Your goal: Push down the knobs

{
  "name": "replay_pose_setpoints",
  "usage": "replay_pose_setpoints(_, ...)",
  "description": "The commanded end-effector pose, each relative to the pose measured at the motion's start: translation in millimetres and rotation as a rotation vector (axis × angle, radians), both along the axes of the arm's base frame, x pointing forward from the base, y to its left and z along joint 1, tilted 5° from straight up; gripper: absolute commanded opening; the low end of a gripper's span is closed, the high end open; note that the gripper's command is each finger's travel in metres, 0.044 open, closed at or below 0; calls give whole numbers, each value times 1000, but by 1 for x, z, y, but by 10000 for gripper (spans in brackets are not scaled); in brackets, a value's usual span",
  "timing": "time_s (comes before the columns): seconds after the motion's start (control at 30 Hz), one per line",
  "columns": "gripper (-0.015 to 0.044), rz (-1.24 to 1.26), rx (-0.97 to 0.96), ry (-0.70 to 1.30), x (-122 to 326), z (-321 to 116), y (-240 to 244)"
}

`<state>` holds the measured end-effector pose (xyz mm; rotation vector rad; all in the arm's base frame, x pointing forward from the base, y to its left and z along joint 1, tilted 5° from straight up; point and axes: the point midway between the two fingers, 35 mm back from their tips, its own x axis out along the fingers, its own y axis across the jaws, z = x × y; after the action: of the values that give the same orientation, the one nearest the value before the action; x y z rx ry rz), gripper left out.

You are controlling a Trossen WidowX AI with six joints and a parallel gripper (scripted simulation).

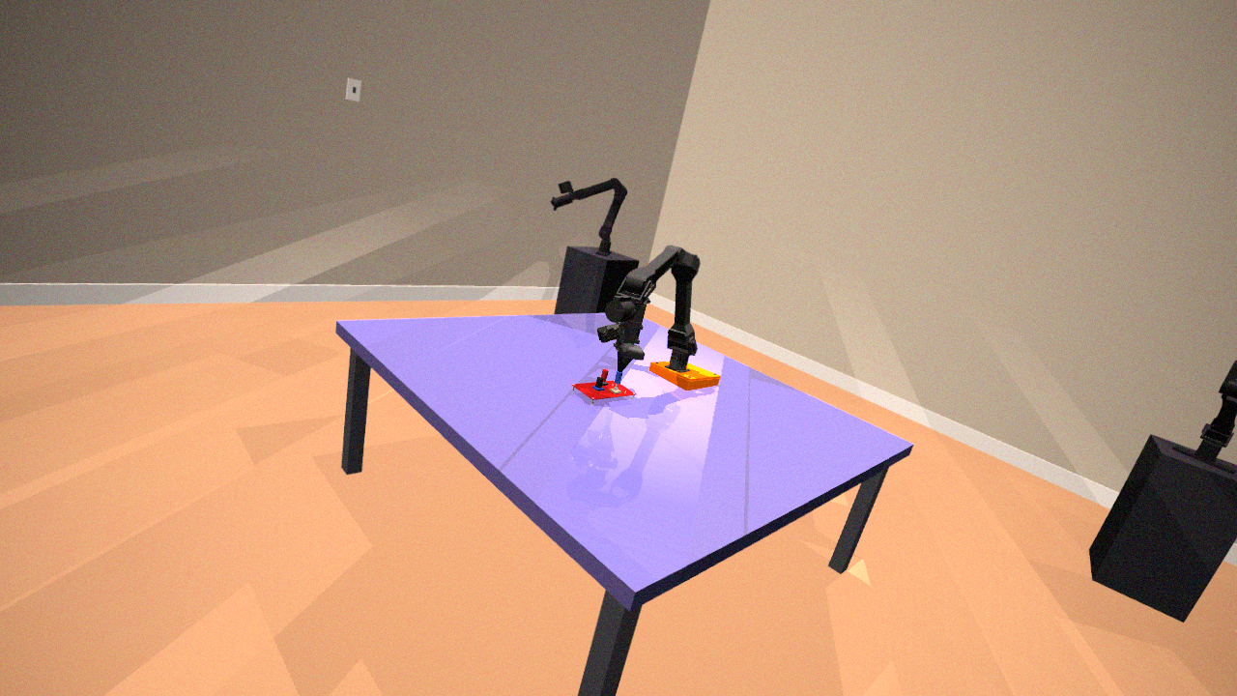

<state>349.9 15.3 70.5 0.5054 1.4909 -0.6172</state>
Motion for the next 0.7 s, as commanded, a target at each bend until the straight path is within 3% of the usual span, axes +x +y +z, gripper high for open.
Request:
replay_pose_setpoints(0.0, 0, -1, 2, 3, 0, -5, 0)
replay_pose_setpoints(0.67, 0, -1, 2, 3, 0, -11, 0)
